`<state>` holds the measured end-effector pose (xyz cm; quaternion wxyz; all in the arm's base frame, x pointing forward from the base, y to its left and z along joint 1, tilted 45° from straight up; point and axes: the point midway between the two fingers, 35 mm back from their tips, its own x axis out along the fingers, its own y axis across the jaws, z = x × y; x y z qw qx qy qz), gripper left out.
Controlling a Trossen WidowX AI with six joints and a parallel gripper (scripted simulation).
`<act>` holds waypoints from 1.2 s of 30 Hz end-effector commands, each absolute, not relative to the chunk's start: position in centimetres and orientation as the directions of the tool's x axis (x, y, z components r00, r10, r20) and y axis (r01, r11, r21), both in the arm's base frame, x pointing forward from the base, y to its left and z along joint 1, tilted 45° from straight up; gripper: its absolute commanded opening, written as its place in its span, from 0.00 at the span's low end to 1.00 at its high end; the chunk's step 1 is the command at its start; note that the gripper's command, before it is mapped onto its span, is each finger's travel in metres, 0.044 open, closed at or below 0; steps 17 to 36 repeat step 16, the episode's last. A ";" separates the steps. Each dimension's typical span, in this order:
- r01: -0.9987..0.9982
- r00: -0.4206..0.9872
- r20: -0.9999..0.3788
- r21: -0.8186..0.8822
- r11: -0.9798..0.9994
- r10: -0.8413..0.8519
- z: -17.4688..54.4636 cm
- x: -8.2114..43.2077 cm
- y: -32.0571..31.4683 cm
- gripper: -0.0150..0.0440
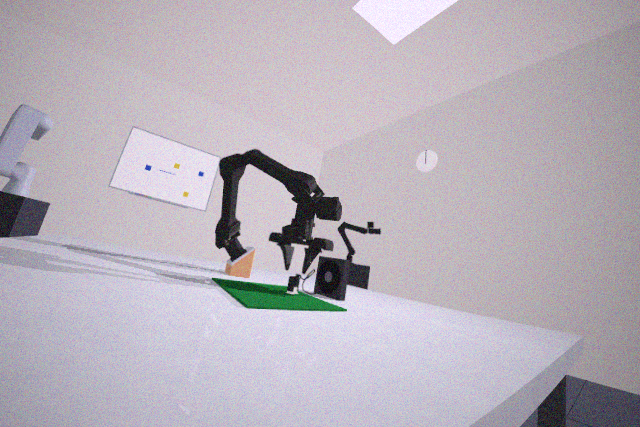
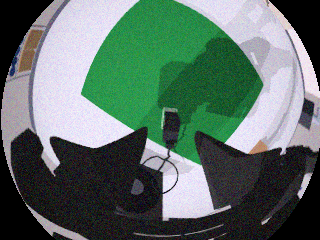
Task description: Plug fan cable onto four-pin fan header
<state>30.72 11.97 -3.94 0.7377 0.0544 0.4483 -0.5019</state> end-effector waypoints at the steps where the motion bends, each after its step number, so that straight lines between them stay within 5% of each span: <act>1: 0.794 0.092 -0.718 -0.365 0.486 -0.690 -2.8 30.5 12.9 0.69; 12: 0.795 0.094 -0.715 -0.366 0.485 -0.693 4.6 36.5 6.1 0.69; 36: 0.795 0.093 -0.714 -0.366 0.484 -0.694 4.9 36.7 5.8 0.69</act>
